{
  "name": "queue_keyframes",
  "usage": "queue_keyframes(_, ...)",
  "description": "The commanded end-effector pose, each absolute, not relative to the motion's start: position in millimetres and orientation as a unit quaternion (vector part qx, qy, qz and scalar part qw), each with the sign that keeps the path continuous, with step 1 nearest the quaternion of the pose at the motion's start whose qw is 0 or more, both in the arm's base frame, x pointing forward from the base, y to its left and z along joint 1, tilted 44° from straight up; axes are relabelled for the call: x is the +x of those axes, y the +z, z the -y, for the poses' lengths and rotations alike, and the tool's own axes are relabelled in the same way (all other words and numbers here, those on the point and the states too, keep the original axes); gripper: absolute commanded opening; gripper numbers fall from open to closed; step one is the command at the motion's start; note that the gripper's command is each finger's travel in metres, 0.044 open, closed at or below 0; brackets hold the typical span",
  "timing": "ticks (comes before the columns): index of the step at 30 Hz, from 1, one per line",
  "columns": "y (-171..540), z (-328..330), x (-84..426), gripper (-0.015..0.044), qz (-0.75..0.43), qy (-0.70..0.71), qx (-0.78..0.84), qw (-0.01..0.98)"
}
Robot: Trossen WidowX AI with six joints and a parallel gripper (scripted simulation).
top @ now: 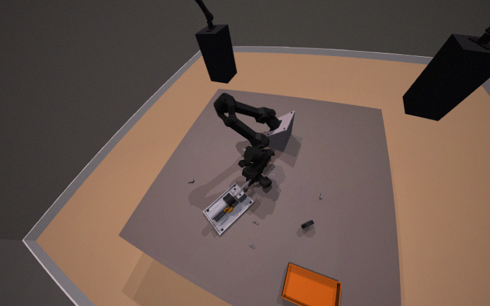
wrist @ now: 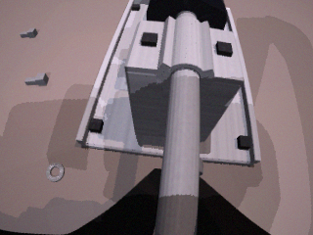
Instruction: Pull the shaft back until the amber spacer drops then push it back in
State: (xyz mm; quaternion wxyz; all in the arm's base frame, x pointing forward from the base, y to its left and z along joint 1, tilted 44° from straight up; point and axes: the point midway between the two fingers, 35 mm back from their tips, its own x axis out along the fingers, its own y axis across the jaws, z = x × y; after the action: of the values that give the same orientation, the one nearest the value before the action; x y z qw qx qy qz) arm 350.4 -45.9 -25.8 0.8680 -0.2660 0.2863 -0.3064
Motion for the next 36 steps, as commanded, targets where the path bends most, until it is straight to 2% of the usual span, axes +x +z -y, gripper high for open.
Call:
queue_keyframes(1, -23.8, 45.7, 354.3, 0.0, -0.283, -0.306, -0.264, 0.87)
queue_keyframes(36, -20.8, 48.7, 364.1, 0.0, -0.283, -0.306, -0.264, 0.87)
